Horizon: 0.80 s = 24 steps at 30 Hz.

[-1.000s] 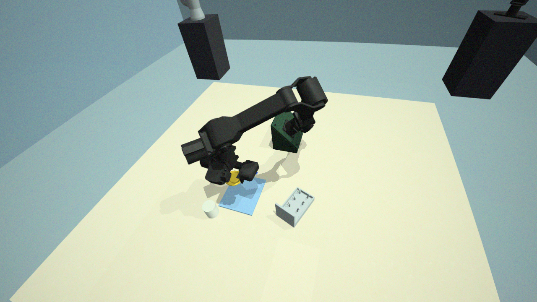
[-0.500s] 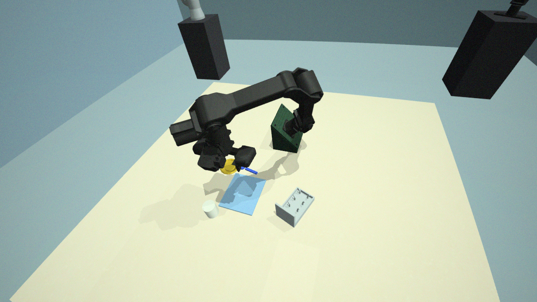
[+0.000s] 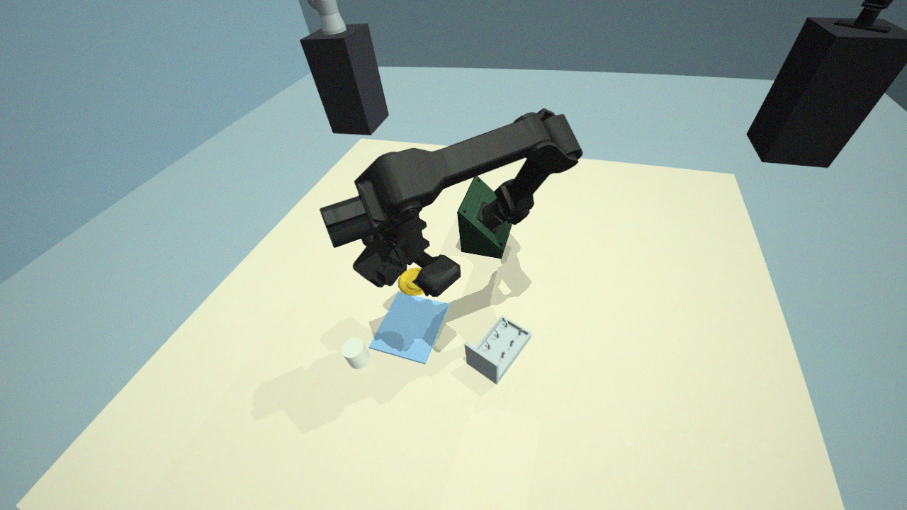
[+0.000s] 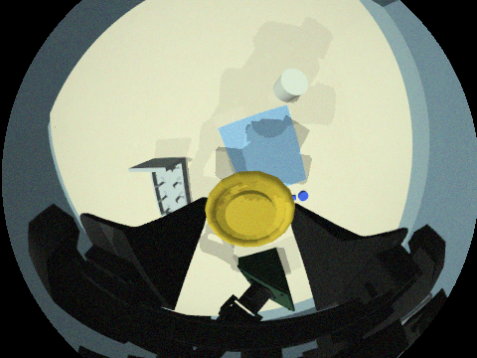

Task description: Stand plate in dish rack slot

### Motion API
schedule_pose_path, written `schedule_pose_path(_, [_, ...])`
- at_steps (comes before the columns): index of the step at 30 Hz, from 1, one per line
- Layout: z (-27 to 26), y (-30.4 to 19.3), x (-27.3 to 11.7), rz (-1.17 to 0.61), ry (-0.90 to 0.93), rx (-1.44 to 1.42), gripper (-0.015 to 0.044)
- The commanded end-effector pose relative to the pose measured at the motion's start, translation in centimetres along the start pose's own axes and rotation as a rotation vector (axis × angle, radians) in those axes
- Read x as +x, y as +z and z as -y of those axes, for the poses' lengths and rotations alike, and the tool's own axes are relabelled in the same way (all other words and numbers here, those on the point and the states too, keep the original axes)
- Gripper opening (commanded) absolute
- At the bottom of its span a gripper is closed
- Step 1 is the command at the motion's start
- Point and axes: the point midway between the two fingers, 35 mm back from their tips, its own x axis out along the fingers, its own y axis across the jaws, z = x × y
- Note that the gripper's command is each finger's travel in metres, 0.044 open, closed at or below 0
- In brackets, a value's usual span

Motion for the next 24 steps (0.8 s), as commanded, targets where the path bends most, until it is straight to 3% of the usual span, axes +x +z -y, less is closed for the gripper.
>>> schedule_pose_path(1, [-1.3,-1.1,0.0,-0.007,0.005,0.116,0.0000])
schedule_pose_path(24, [-9.7,-9.1,-0.4,0.005,0.003,0.907,0.0000])
